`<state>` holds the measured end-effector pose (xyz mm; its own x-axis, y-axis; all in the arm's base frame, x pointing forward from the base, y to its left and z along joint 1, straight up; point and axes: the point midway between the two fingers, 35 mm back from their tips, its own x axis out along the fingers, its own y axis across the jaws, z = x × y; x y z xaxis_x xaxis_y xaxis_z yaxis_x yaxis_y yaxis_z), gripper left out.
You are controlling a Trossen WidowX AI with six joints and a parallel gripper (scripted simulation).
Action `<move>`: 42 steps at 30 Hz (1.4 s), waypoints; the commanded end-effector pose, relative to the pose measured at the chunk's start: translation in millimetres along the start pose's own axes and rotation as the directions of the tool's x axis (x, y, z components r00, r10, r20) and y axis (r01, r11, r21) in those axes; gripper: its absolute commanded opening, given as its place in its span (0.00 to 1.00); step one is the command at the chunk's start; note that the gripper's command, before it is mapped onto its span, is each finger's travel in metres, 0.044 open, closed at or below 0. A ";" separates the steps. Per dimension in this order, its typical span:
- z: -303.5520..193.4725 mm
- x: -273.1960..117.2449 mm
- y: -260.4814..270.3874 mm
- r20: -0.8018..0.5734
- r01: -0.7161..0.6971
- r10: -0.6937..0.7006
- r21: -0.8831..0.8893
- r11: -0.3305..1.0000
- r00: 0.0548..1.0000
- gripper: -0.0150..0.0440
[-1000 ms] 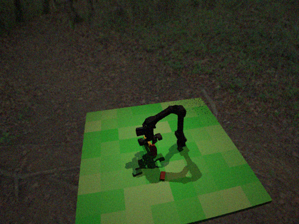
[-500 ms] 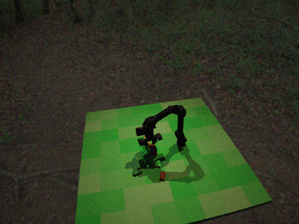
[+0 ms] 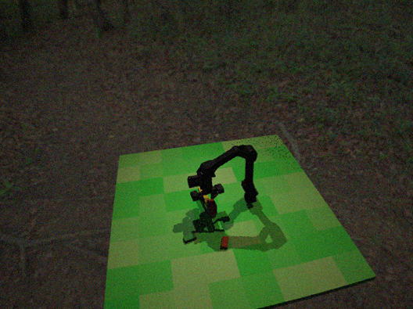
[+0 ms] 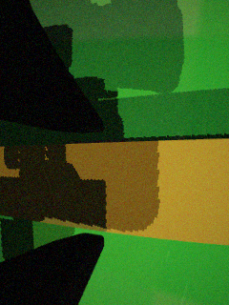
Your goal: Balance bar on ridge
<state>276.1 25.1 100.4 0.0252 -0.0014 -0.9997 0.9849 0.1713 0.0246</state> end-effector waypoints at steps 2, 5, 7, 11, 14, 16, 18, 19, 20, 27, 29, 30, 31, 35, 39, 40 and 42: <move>0.0 0.0 0.0 0.000 0.000 0.000 0.000 1.000 1.000 0.79; 0.0 0.0 0.0 0.000 0.000 0.000 0.000 1.000 1.000 0.92; 0.0 0.0 0.0 0.000 0.000 0.000 0.000 1.000 1.000 1.00; 0.2 -8.2 1.4 0.000 0.000 0.000 0.000 1.000 1.000 1.00; 0.5 -43.7 4.7 0.000 0.000 0.000 0.000 1.000 1.000 1.00; 0.6 -69.0 4.0 0.000 0.000 0.000 0.000 1.000 1.000 1.00; 0.4 -91.8 1.1 0.000 0.000 0.000 0.000 1.000 1.000 1.00; 0.4 -97.9 0.0 0.000 0.000 0.000 0.000 1.000 1.000 1.00; 0.3 -99.9 -0.4 0.000 0.000 0.000 0.000 1.000 1.000 1.00; 0.3 -99.9 -0.4 0.000 0.000 0.000 0.000 1.000 1.000 1.00; 0.3 -99.9 -0.4 0.000 0.000 0.000 0.000 1.000 1.000 1.00; 0.3 -99.9 -0.4 0.000 0.000 0.000 0.000 1.000 1.000 1.00; 0.3 -99.9 -0.4 0.000 0.000 0.000 0.000 1.000 1.000 1.00; 0.3 -99.9 -0.4 0.000 0.000 0.000 0.000 1.000 1.000 1.00; 0.3 -99.9 -0.4 0.000 0.000 0.000 0.000 1.000 1.000 1.00; 0.3 -99.9 -0.4 0.000 0.000 0.000 0.000 1.000 1.000 1.00; 0.3 -99.9 -0.4 0.000 0.000 0.000 0.000 1.000 1.000 1.00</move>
<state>272.6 24.7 199.0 0.0219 -0.0018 -0.9998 0.9850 0.1713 0.0213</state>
